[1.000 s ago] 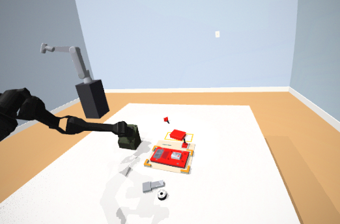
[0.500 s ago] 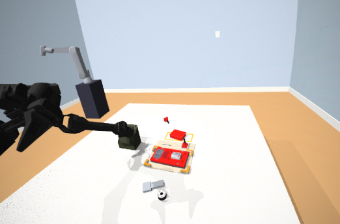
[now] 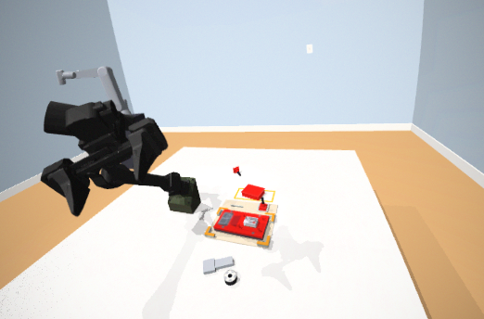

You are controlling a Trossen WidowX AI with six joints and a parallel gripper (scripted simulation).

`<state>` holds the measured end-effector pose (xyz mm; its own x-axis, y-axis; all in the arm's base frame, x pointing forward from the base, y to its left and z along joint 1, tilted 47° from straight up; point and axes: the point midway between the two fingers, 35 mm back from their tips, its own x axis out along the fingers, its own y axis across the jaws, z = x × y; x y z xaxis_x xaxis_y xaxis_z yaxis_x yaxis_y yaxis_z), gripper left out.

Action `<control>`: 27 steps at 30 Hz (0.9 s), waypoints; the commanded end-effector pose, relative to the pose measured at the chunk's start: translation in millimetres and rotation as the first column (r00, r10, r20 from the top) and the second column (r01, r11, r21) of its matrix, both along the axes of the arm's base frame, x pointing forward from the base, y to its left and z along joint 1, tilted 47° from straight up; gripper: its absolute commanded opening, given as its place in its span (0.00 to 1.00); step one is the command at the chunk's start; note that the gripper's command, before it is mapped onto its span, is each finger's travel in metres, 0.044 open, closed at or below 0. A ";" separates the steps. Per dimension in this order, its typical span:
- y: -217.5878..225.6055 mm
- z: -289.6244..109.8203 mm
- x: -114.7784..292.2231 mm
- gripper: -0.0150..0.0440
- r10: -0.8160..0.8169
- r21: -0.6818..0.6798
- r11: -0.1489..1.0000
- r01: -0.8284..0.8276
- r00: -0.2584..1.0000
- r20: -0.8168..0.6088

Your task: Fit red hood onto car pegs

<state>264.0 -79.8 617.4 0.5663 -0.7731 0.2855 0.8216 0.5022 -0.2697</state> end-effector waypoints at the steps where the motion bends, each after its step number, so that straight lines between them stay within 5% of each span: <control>1: 7.4 -14.1 24.0 1.00 0.038 -0.001 0.999 -0.038 0.999 -0.034; 27: 74.3 -210.7 188.9 1.00 0.294 0.240 0.946 -0.219 0.891 -0.346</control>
